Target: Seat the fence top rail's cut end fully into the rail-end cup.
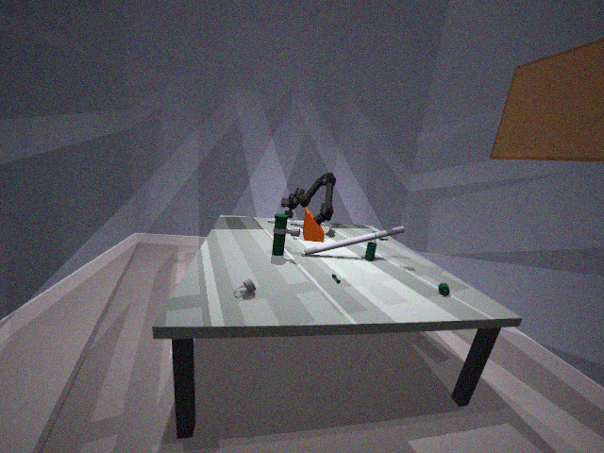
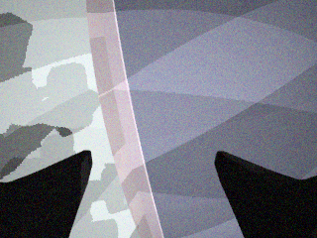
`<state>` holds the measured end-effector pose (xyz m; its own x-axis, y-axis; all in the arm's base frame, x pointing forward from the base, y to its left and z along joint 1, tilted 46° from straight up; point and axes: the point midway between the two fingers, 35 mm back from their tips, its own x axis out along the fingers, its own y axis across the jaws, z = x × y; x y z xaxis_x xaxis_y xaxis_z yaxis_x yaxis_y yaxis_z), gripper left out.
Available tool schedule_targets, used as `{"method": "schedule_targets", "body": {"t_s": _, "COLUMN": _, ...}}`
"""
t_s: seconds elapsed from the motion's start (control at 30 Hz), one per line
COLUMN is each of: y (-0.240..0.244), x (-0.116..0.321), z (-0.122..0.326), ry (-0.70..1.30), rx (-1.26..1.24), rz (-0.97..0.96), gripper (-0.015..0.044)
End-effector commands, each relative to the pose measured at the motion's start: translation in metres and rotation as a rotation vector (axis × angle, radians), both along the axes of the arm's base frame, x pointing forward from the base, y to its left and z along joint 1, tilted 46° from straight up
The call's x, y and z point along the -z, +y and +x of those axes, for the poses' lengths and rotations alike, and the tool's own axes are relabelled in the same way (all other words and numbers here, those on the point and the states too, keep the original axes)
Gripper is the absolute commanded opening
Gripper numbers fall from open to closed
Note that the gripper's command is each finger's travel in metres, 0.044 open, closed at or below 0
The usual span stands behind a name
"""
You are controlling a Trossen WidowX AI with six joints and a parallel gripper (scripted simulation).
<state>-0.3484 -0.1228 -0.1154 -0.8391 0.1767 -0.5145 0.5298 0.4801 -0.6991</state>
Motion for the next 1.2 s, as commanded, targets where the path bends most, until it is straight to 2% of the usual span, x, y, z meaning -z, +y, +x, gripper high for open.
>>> {"method": "schedule_targets", "body": {"t_s": 0.0, "y": -0.002, "x": 0.0, "z": 0.001, "ry": -0.001, "rx": -0.007, "rz": -0.003, "gripper": 0.0426}}
{"method": "schedule_targets", "body": {"t_s": 0.03, "y": -0.01, "x": -0.002, "z": 0.003, "ry": -0.004, "rx": -0.027, "rz": -0.013, "gripper": 0.044}}
{"method": "schedule_targets", "body": {"t_s": 0.33, "y": -0.113, "x": 0.001, "z": 0.048, "ry": -0.17, "rx": -0.315, "rz": -0.147, "gripper": 0.044}}
{"method": "schedule_targets", "body": {"t_s": 0.53, "y": -0.186, "x": 0.003, "z": 0.119, "ry": -0.389, "rx": -0.523, "rz": -0.23, "gripper": 0.044}}
{"method": "schedule_targets", "body": {"t_s": 0.7, "y": -0.227, "x": -0.003, "z": 0.194, "ry": -0.596, "rx": -0.666, "rz": -0.262, "gripper": 0.044}}
{"method": "schedule_targets", "body": {"t_s": 0.93, "y": -0.251, "x": -0.023, "z": 0.308, "ry": -0.906, "rx": -0.818, "rz": -0.241, "gripper": 0.044}}
{"method": "schedule_targets", "body": {"t_s": 1.17, "y": -0.232, "x": -0.057, "z": 0.425, "ry": -1.231, "rx": -0.896, "rz": -0.135, "gripper": 0.044}}
